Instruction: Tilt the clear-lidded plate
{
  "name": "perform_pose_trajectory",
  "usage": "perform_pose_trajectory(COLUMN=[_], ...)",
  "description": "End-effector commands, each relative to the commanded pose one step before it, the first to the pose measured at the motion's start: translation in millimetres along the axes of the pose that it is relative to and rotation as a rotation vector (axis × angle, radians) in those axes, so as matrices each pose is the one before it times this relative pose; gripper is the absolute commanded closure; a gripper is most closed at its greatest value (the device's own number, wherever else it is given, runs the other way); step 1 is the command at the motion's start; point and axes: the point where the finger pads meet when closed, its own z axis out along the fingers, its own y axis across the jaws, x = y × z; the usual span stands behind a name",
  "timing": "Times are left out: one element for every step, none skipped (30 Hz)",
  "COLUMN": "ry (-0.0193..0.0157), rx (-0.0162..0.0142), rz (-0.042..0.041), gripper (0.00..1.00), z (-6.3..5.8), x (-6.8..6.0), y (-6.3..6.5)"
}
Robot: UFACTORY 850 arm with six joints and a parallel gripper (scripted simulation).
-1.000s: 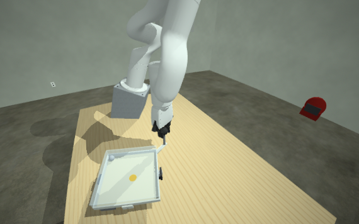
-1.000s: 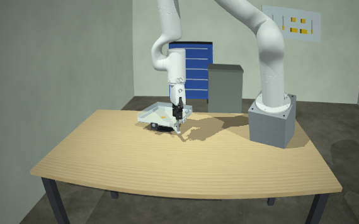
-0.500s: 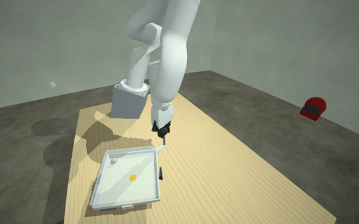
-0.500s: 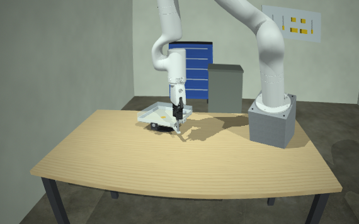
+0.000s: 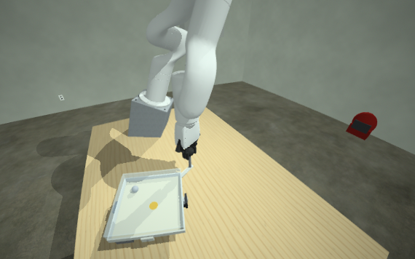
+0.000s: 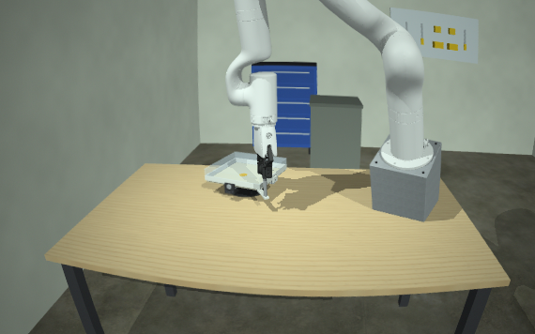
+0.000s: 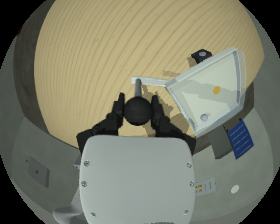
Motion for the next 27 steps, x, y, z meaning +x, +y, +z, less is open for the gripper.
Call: perform_pose_trajectory(ry=[0.00156,0.00000,0.00000,0.00000,0.00000,0.00000,0.00000,0.00000,0.00000,0.00000,0.00000,0.00000,0.00000,0.00000,0.00000,0.00000,0.00000,0.00000,0.00000,0.00000,0.00000,0.00000,0.00000,0.00000,0.00000,0.00000,0.00000], rx=[-0.00033,0.00000,0.00000,0.00000,0.00000,0.00000,0.00000,0.00000,0.00000,0.00000,0.00000,0.00000,0.00000,0.00000,0.00000,0.00000,0.00000,0.00000,0.00000,0.00000,0.00000,0.00000,0.00000,0.00000,0.00000,0.00000,0.00000], rz=[-0.00026,0.00000,0.00000,0.00000,0.00000,0.00000,0.00000,0.00000,0.00000,0.00000,0.00000,0.00000,0.00000,0.00000,0.00000,0.00000,0.00000,0.00000,0.00000,0.00000,0.00000,0.00000,0.00000,0.00000,0.00000,0.00000,0.00000], gripper=[1.00,1.00,1.00,1.00,1.00,1.00,1.00,1.00,1.00,1.00,1.00,1.00,1.00,1.00,1.00,1.00,1.00,1.00,1.00,1.00,1.00,1.00,1.00,1.00,1.00,1.00,1.00], z=[-0.50,-0.02,-0.02,-0.02,-0.02,-0.02,-0.02,0.00,0.00,-0.06,-0.06,-0.05,-0.05,-0.04,-0.02,0.00,0.02,0.04,0.05,0.07,0.08,0.08,0.08,0.07,0.00,0.00,0.04], x=[1.25,0.12,0.13,0.13,0.14,0.14,0.15,0.00,0.00,-0.30,-0.30,-0.30,-0.31,-0.32,-0.31,-0.30,-0.28,-0.27,-0.26,-0.25,-0.25,-0.22,-0.18,-0.12,0.00,0.00,0.03], y=[0.34,0.01,0.01,0.01,0.01,0.01,0.01,0.00,0.00,0.02,0.02,0.02,0.02,0.01,0.01,0.00,-0.01,-0.02,-0.02,-0.03,-0.03,-0.03,-0.03,-0.03,0.00,0.00,-0.02])
